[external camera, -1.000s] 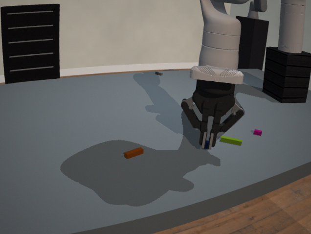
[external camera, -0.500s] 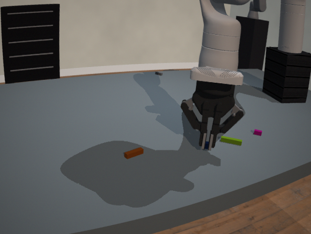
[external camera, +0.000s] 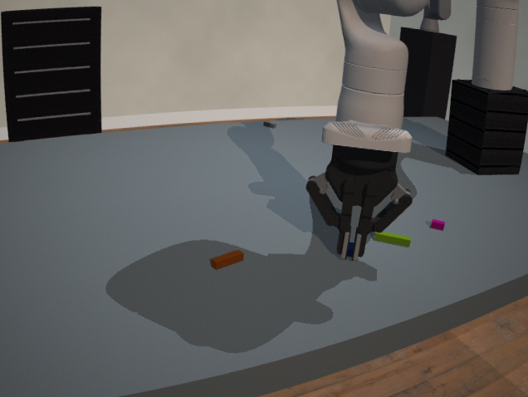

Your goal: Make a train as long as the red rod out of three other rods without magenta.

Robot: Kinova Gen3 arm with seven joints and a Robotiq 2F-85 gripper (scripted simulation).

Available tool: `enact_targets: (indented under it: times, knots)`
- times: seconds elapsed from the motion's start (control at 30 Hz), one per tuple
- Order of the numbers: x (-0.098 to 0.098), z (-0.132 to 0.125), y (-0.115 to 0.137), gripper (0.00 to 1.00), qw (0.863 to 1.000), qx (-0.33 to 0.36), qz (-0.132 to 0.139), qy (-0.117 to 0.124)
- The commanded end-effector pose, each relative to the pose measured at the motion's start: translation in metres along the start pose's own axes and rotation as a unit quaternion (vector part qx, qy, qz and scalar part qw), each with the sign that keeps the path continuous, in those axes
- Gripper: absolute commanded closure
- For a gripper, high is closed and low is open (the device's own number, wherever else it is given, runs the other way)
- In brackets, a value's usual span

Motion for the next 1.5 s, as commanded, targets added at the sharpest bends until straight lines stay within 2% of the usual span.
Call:
enact_targets:
  times: [0.0,1.13,1.17,1.3,1.33,1.47]
  knots:
    - [-0.0001,0.0003,0.0003,0.95,1.000,0.000,0.000,0.000]
    - [-0.0001,0.0003,0.0003,0.95,1.000,0.000,0.000,0.000]
    - [-0.0001,0.0003,0.0003,0.92,1.000,0.000,0.000,0.000]
    - [-0.0001,0.0003,0.0003,0.92,1.000,0.000,0.000,0.000]
    - [-0.0001,0.0003,0.0003,0.88,1.000,0.000,0.000,0.000]
    - [-0.0001,0.0003,0.0003,0.84,1.000,0.000,0.000,0.000]
Point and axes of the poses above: the point where the finger pads meet when closed, its own x axis out along the fingers, its own z axis across the jaws, y = z × x, the point moved 7 cm from there along -x, back along the fingers, and after that the axes turned 5 degrees about x, right-handed, at the moved point
